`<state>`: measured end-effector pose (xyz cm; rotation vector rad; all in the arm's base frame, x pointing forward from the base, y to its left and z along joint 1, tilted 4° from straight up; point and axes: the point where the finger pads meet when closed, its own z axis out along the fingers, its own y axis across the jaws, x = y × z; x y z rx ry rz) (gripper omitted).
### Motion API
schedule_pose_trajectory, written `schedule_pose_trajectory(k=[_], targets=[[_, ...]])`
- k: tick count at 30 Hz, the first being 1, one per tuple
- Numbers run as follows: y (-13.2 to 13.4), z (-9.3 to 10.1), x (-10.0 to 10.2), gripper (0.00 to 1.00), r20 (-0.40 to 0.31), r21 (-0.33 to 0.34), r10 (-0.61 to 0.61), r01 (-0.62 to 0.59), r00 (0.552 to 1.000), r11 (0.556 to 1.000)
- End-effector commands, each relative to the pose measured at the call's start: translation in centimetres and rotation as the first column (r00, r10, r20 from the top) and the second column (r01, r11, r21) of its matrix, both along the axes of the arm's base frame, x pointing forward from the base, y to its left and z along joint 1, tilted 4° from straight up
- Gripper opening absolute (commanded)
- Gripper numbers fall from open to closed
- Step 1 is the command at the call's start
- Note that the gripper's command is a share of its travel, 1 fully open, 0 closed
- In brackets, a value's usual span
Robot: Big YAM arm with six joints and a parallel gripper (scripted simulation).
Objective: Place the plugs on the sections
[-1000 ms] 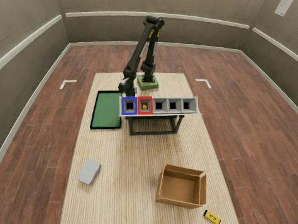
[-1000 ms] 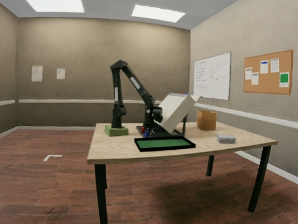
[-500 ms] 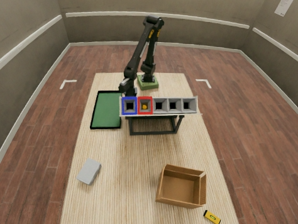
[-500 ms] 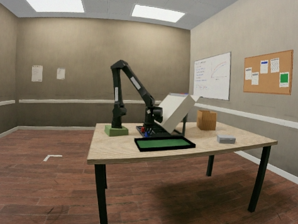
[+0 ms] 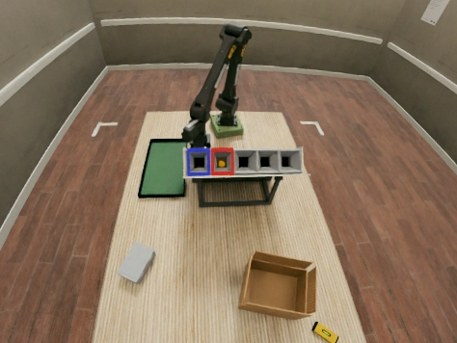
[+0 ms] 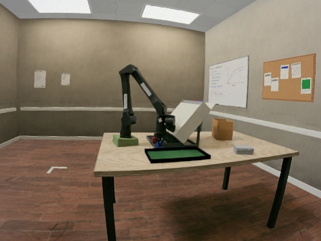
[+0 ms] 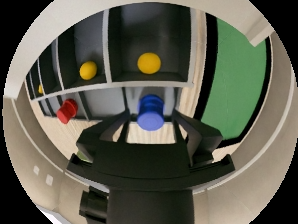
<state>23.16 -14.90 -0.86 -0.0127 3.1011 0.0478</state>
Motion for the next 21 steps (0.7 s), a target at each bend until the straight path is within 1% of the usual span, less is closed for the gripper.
schedule_pose_trajectory(k=[1,17,21], targets=[[-0.3,0.3,0.5,0.59,0.012,-0.008,0.001,0.000,1.000,1.000],[-0.3,0.3,0.5,0.59,0.012,-0.008,0.001,0.000,1.000,1.000],[-0.3,3.7,0.2,0.59,0.019,-0.011,0.001,-0.001,1.000,1.000]])
